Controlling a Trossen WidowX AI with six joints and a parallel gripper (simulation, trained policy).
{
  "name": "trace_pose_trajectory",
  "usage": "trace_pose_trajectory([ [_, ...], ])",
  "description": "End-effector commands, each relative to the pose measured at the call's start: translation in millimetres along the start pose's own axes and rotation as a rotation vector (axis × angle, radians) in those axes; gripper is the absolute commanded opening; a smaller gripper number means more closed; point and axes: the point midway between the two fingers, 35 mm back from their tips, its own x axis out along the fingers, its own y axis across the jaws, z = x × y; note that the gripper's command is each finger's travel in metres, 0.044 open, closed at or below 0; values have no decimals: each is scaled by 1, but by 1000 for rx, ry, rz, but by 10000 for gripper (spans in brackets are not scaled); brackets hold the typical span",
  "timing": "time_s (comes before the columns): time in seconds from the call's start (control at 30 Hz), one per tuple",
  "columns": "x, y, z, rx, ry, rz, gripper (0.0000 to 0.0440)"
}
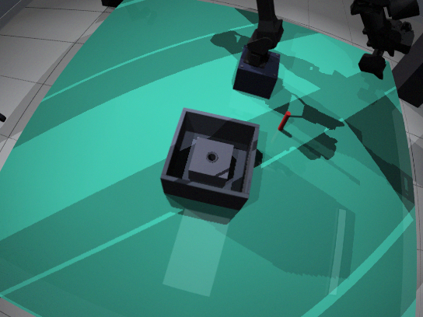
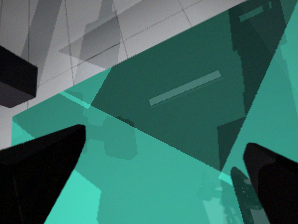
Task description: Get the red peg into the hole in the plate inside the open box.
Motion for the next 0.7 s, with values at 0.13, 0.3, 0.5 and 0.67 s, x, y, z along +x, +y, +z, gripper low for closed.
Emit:
trace_pose_trajectory([
  [0.13,-12,-31,7,205,-3,-96,440],
  [0.3,-20,-56,6,361,4,-174,440],
  [0.5,-30,-86,2,548,12,-268,440],
  [0.67,-40,-109,-5,703,19,-348,440],
])
